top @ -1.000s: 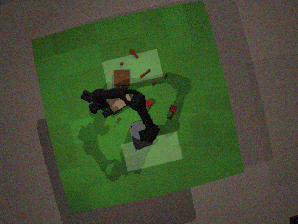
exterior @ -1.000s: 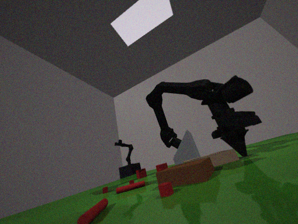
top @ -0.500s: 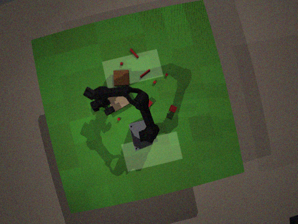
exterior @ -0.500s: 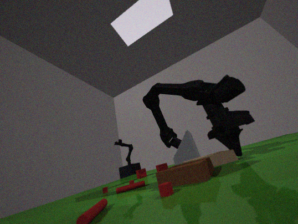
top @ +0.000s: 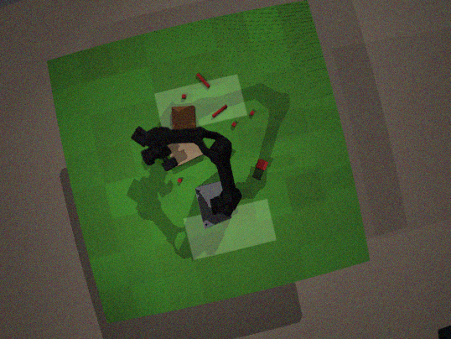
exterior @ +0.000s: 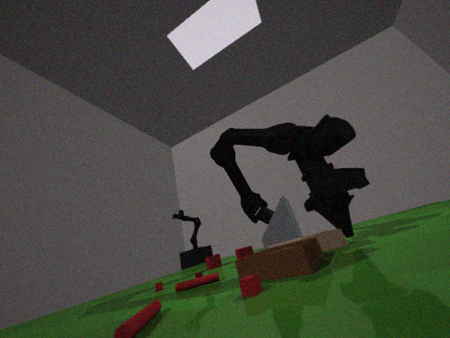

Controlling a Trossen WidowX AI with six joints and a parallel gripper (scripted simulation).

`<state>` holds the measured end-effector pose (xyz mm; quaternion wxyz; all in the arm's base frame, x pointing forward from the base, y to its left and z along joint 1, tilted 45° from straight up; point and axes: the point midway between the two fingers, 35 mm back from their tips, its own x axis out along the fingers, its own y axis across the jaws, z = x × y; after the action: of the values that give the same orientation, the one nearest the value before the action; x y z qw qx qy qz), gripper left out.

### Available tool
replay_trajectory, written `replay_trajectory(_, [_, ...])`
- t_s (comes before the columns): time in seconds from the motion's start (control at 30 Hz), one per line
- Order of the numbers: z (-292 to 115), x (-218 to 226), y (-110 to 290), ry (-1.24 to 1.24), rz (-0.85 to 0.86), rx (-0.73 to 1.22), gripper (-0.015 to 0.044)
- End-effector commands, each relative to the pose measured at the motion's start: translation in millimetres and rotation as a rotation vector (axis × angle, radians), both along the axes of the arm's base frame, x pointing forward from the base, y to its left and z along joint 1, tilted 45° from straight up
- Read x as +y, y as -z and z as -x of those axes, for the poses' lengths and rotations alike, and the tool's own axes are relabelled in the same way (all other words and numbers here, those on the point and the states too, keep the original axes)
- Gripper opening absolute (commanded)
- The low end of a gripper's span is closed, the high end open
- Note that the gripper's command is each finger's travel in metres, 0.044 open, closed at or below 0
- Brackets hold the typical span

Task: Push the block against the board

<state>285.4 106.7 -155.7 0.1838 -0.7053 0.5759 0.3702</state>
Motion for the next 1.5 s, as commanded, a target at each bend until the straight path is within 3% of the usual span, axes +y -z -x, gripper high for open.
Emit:
replay_trajectory(0.0, [0,-10,-5,0.000,0.013,0.008,0.0000])
replay_trajectory(1.47, [-18,-56,-49,0.000,0.017,0.009,0.0000])
